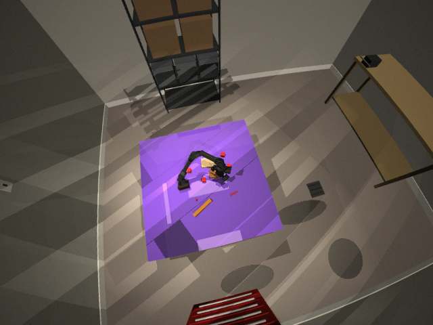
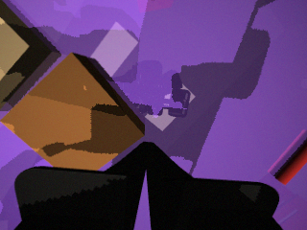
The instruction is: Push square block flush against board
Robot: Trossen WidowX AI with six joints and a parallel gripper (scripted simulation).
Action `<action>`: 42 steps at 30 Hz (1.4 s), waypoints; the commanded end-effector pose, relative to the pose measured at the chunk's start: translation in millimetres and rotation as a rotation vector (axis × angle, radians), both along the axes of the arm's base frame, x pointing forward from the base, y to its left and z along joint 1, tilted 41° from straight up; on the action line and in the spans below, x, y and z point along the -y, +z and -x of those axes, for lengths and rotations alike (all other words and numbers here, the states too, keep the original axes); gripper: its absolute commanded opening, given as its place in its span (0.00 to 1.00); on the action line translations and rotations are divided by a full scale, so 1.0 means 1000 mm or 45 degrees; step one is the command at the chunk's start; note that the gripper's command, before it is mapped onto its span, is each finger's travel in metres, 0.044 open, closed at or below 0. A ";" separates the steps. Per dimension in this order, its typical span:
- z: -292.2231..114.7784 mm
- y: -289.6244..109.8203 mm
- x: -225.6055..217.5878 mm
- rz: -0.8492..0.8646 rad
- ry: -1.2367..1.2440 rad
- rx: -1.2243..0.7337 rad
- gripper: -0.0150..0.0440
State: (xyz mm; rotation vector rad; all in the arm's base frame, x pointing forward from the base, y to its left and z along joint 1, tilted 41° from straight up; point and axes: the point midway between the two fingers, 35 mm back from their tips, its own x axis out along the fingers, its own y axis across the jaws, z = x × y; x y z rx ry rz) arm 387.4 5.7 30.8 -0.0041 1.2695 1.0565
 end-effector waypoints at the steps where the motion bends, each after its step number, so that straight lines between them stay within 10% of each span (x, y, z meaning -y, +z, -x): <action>1: -0.007 0.010 -0.013 0.011 -0.141 -0.119 0.25; 21: -0.030 0.049 -0.065 0.064 -0.765 -0.650 0.25; 42: -0.024 0.008 -0.102 0.061 -0.770 -0.655 0.25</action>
